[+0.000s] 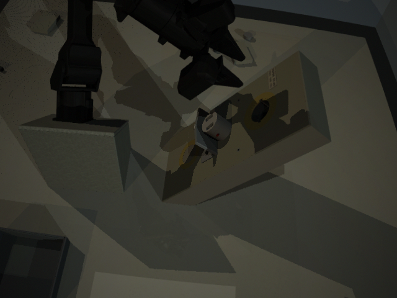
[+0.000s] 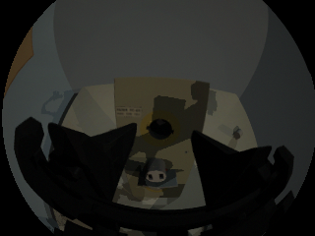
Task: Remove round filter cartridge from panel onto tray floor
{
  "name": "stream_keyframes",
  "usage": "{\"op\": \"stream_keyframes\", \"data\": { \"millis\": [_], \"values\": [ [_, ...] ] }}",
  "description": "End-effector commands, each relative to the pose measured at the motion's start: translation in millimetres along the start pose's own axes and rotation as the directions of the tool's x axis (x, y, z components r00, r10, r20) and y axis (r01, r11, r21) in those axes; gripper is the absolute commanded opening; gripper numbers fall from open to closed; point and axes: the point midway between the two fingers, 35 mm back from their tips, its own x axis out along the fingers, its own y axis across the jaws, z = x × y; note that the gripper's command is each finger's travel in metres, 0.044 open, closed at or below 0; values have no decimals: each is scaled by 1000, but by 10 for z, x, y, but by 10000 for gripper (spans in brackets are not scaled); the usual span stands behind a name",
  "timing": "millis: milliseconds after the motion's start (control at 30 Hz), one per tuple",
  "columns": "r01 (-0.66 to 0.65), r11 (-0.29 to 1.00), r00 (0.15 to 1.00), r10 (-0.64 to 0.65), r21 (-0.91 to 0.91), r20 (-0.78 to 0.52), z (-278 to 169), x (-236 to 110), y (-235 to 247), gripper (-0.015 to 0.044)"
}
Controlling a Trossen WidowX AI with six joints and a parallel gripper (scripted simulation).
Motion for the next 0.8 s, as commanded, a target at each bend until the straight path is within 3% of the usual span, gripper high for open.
{"op": "stream_keyframes", "data": {
  "millis": [0,100,333,767],
  "values": [
    [-5,1000,1000,5,-2,2,153,-125,23,377],
    [6,1000,998,-6,-12,-70,-58,-16,-5,305],
    [-9,996,907,-27,-84,-420,-1078,245,-15,305],
    [-9,996,902,-29,-87,-430,-1144,345,-25,305]
  ]
}}
